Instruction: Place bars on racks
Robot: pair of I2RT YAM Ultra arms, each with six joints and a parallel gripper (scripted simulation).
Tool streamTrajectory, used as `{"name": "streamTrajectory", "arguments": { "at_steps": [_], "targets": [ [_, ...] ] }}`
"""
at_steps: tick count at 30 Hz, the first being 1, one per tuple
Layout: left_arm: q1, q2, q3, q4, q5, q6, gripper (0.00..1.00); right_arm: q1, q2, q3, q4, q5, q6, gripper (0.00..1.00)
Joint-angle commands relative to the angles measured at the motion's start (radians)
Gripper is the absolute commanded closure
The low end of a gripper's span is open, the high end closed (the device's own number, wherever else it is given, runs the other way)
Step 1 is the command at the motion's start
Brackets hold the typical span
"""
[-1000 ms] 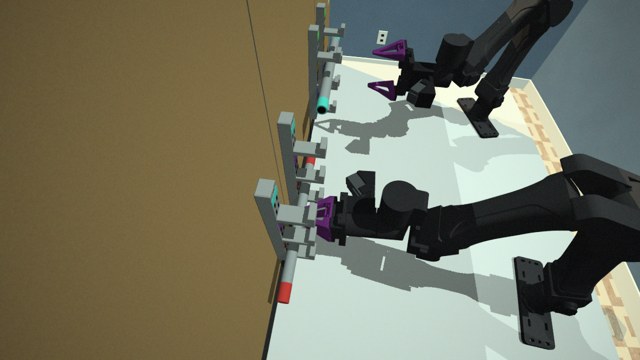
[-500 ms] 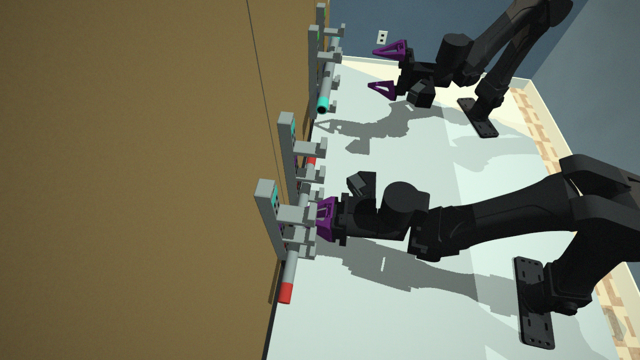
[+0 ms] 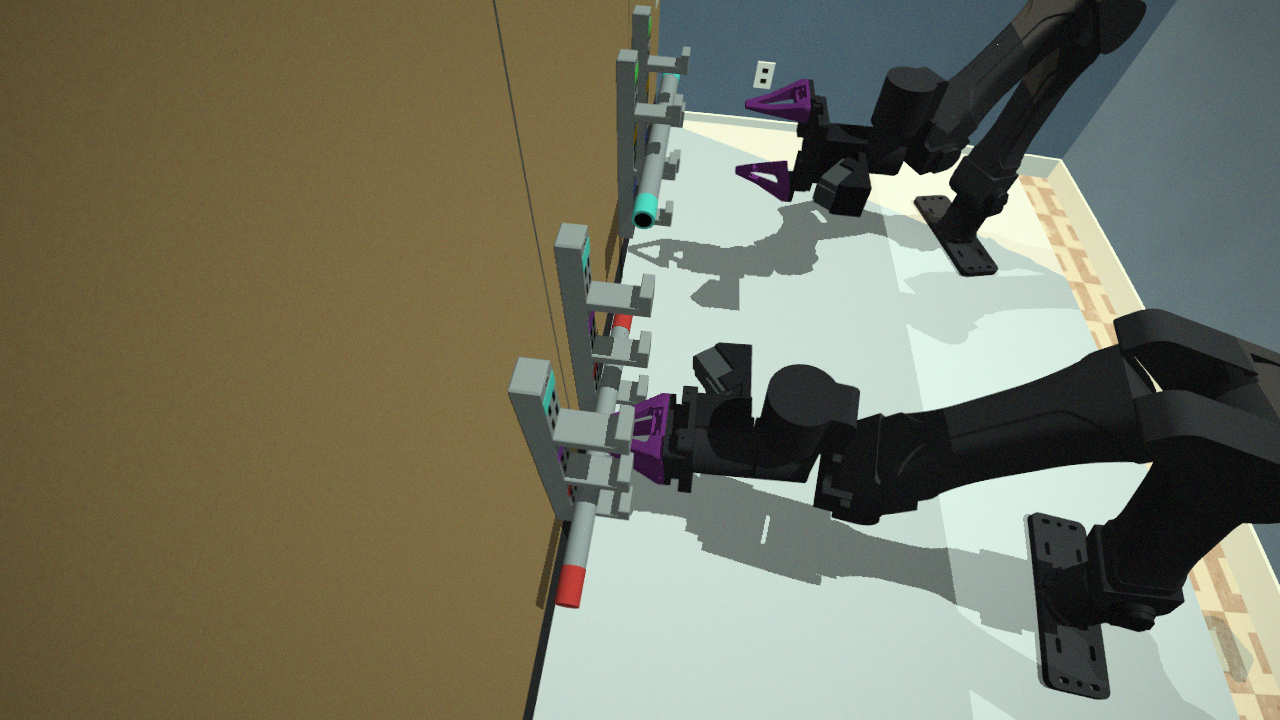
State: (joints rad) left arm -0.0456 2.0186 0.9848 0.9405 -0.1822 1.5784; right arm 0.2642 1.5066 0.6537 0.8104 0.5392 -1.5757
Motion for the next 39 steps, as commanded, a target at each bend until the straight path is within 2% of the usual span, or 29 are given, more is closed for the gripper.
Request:
{"name": "streamTrajectory", "arguments": {
  "at_steps": [1,39],
  "targets": [
    [0.012,-0.007,0.009,0.075,0.005,-0.007,1.00,0.009,0.001,0.004,0.039,0.005,0.006,0.00],
    [0.012,0.006,0.006,0.091,0.005,-0.007,1.00,0.009,0.001,0.004,0.039,0.005,0.006,0.00]
  ]
}}
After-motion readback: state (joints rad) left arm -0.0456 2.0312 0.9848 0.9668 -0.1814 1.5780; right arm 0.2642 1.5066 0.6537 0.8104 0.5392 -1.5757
